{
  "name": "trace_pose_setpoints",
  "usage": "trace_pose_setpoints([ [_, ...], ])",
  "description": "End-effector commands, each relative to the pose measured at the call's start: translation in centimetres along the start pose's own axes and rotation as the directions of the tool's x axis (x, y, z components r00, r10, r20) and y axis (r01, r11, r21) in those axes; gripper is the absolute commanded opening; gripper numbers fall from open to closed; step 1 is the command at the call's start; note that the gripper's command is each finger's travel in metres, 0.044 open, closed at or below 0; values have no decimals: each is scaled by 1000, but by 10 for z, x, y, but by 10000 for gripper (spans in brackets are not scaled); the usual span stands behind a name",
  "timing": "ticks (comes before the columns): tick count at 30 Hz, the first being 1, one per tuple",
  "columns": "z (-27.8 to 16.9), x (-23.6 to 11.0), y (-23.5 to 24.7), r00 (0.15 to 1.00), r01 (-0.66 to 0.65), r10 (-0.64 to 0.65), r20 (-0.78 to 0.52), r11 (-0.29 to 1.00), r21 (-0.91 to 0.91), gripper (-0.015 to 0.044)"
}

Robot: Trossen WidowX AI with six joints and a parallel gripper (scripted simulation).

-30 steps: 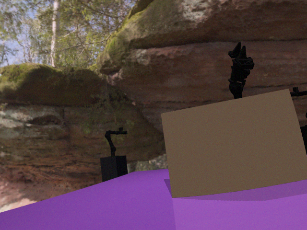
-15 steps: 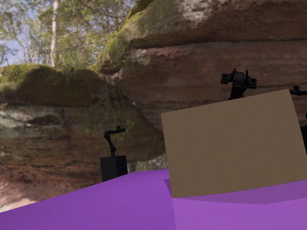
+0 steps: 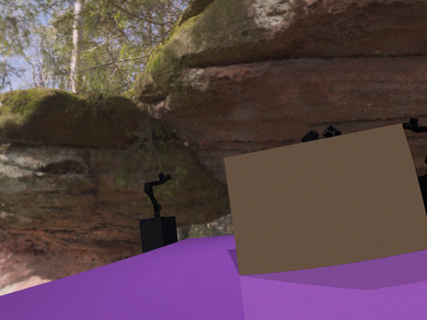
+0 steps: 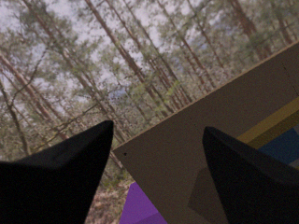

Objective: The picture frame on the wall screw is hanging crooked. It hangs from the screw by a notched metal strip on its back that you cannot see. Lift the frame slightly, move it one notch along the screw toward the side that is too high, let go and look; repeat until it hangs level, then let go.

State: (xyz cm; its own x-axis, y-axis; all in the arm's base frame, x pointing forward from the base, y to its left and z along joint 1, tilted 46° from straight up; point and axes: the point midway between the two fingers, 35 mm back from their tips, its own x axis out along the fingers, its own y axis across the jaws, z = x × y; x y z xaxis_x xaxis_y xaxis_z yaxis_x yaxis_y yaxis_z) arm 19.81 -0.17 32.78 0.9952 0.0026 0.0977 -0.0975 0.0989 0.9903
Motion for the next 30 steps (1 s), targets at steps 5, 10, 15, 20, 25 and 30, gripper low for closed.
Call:
trace_pose_setpoints([
  [5, -32, -20, -108, 976, 216, -187, -114, 741, 636, 260],
  [10, -34, -21, -115, 973, 227, -198, -121, 709, 668, 260],
  [15, -34, -21, -115, 973, 227, -198, -121, 709, 668, 260],
  [20, -34, -21, -115, 973, 227, -198, -121, 709, 668, 260],
  [25, -34, -21, -115, 973, 227, -198, -121, 709, 668, 260],
  [30, -34, -21, -115, 973, 227, -198, -121, 709, 668, 260],
])
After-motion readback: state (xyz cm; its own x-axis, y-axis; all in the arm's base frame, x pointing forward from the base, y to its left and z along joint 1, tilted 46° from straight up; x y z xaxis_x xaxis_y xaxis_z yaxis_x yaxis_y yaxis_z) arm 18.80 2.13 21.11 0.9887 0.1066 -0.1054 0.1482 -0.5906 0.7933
